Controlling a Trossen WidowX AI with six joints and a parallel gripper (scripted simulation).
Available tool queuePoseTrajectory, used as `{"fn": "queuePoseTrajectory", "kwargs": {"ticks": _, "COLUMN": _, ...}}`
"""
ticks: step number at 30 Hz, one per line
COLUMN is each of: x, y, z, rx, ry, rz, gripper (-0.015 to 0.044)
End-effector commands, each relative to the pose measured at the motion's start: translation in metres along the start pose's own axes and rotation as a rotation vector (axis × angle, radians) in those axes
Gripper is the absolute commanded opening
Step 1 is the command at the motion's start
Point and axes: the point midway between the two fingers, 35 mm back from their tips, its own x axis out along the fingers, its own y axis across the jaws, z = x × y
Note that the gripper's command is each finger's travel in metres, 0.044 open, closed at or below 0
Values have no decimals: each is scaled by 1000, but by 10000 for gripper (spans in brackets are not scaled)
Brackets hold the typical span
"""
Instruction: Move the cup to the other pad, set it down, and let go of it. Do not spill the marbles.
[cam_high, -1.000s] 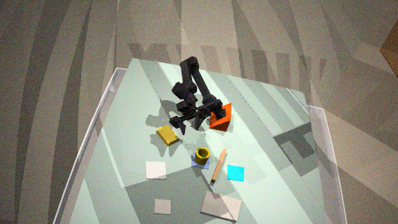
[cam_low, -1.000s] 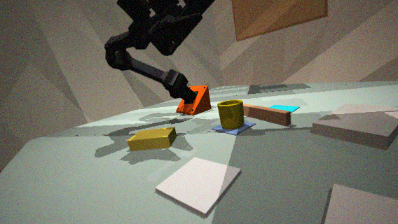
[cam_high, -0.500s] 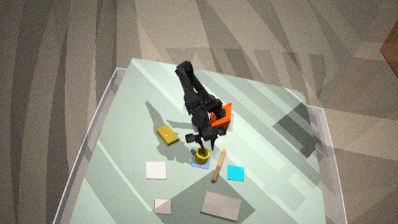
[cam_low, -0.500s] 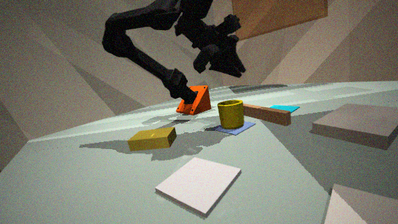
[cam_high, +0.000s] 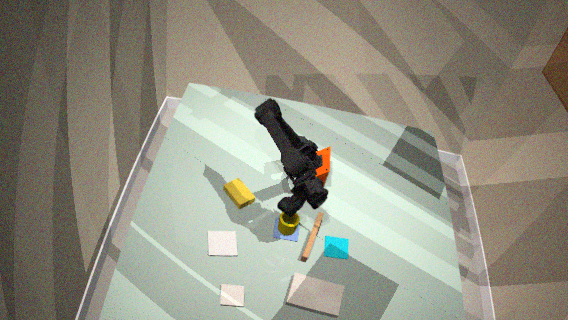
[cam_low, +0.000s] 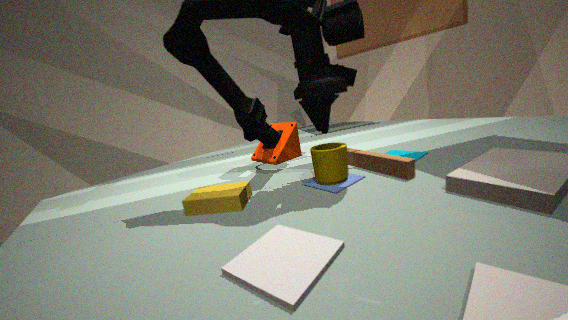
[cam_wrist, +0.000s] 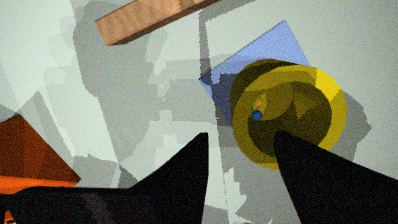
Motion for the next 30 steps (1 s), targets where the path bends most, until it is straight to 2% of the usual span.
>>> {"fn": "queuePoseTrajectory", "kwargs": {"ticks": 1, "x": 0, "y": -2, "z": -2, "rx": -47, "ry": 40, "rz": -6, "gripper": 167}}
{"fn": "queuePoseTrajectory", "kwargs": {"ticks": 30, "x": 37, "y": -4, "z": -1, "rx": -47, "ry": 38, "rz": -7, "gripper": 167}}
